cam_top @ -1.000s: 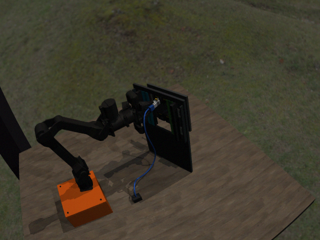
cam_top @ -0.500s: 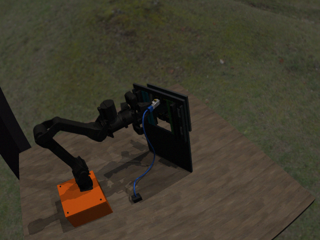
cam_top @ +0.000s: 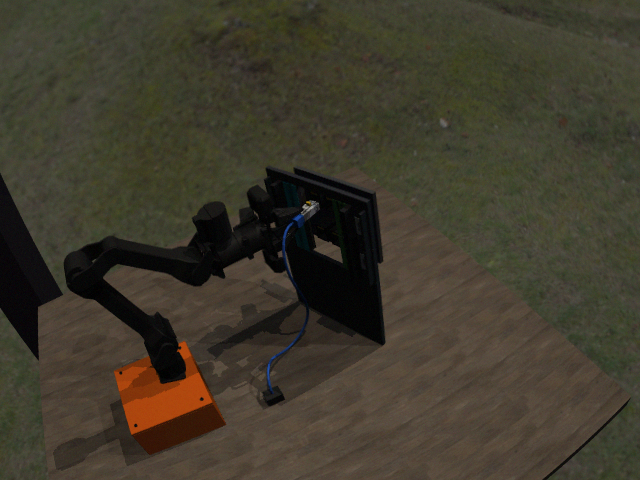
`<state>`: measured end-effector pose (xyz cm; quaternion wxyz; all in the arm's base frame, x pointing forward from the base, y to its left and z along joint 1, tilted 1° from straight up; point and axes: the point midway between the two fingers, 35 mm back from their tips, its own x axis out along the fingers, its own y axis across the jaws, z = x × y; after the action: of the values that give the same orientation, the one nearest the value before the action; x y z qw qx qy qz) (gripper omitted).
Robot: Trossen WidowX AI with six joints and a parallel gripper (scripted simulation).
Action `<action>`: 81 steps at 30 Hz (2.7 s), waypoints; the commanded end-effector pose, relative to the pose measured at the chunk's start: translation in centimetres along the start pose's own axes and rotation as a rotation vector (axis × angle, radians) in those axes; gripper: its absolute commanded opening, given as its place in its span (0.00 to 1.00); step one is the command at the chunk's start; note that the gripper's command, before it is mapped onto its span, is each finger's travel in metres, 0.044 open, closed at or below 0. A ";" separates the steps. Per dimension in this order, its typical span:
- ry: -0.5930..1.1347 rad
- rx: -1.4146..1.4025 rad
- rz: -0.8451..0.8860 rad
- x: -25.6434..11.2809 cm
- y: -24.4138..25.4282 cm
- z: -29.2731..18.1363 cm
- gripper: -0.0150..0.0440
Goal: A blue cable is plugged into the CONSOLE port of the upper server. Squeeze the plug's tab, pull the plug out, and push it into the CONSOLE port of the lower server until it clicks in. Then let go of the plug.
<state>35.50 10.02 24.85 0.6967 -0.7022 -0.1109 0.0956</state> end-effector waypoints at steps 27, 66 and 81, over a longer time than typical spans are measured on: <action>-0.004 -0.005 -0.003 -1.7 -0.1 -1.0 0.25; -0.004 -0.007 -0.001 -3.8 0.0 -2.4 0.25; -0.004 -0.007 -0.001 -3.6 1.8 -2.8 0.25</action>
<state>32.70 6.24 24.30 0.6953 -0.7035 -0.1151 0.0910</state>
